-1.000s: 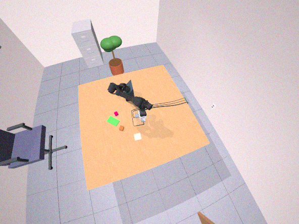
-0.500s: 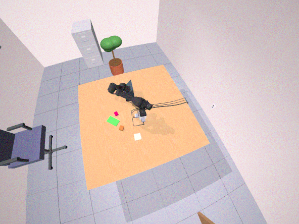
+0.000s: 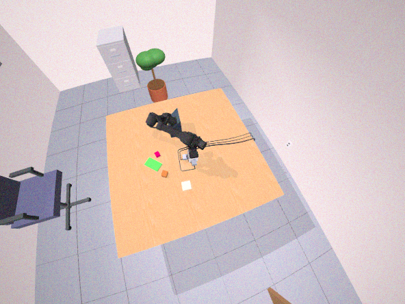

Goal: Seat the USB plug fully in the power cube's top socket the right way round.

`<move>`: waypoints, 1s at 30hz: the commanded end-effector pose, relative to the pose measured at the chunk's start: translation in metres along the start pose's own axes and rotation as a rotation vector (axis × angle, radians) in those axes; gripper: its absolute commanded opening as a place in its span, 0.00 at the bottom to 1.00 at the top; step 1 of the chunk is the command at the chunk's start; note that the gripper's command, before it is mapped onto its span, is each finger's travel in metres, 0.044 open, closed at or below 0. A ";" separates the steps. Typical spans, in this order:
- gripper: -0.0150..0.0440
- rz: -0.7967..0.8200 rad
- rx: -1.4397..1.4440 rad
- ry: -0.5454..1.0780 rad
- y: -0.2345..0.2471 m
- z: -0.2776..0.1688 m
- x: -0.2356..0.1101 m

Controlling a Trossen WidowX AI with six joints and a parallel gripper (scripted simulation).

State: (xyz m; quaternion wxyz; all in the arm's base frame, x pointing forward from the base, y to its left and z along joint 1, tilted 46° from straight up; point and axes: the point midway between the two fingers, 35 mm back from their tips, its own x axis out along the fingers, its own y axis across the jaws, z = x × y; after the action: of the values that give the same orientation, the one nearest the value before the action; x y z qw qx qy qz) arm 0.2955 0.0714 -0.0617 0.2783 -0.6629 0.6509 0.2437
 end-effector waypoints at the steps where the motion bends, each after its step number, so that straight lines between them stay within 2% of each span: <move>1: 0.25 -0.003 -0.003 0.002 0.000 0.000 0.001; 30: 0.25 -0.003 -0.003 0.002 0.000 0.000 0.004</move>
State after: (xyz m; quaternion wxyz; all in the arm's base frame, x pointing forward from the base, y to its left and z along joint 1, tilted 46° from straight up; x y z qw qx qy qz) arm 0.2956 0.0688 -0.0642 0.2782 -0.6630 0.6509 0.2436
